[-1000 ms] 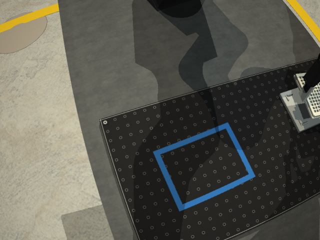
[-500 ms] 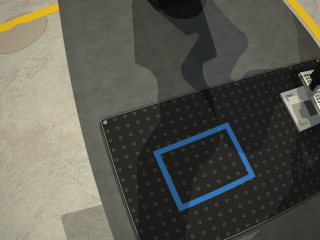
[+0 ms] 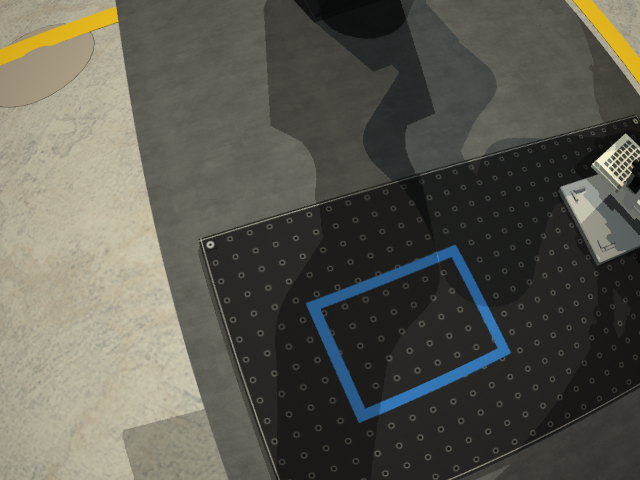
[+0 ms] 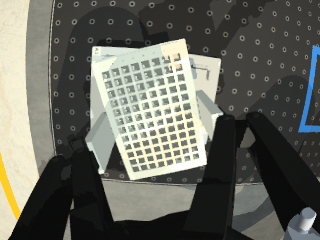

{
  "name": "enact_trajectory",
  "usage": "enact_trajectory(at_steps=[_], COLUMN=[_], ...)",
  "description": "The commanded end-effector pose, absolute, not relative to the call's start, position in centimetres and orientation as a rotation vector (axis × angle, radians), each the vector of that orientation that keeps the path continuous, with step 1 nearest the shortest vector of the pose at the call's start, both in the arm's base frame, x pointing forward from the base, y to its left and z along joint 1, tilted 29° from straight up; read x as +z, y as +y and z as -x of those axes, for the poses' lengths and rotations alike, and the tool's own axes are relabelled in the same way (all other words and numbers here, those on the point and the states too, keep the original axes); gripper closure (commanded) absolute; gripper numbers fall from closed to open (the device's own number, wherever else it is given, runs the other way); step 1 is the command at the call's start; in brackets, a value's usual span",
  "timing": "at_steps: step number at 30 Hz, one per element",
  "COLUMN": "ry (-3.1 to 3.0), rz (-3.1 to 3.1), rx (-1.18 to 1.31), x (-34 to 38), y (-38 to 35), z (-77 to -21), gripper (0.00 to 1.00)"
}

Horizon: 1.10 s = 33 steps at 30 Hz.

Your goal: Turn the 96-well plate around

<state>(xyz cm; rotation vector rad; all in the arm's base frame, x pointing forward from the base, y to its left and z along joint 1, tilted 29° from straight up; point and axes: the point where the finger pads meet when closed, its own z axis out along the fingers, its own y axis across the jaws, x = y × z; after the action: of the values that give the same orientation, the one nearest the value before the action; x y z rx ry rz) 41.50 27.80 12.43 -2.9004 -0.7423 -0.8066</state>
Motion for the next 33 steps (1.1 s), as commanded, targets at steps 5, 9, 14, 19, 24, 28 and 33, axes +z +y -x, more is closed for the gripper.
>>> enact_trajectory(at_steps=[5, 9, 14, 19, 24, 28, 33], ry=[-1.136, -1.337, -1.585, -1.732, -1.973, -2.159, -2.384], rz=[2.833, 2.781, 2.697, 2.636, 2.517, 2.407, 2.249], rx=[-0.798, -0.803, -0.805, -0.804, -0.796, -0.786, -0.768], x=[12.45, 12.45, 12.45, 12.45, 12.44, 12.44, 12.44], y=[27.81, 27.82, 27.82, 27.82, 27.82, 27.82, 27.82], z=[-41.51, -41.51, -41.50, -41.50, -41.49, -41.49, -41.49], gripper=[1.00, 1.00, 1.00, 1.00, 1.00, 1.00, 1.00])
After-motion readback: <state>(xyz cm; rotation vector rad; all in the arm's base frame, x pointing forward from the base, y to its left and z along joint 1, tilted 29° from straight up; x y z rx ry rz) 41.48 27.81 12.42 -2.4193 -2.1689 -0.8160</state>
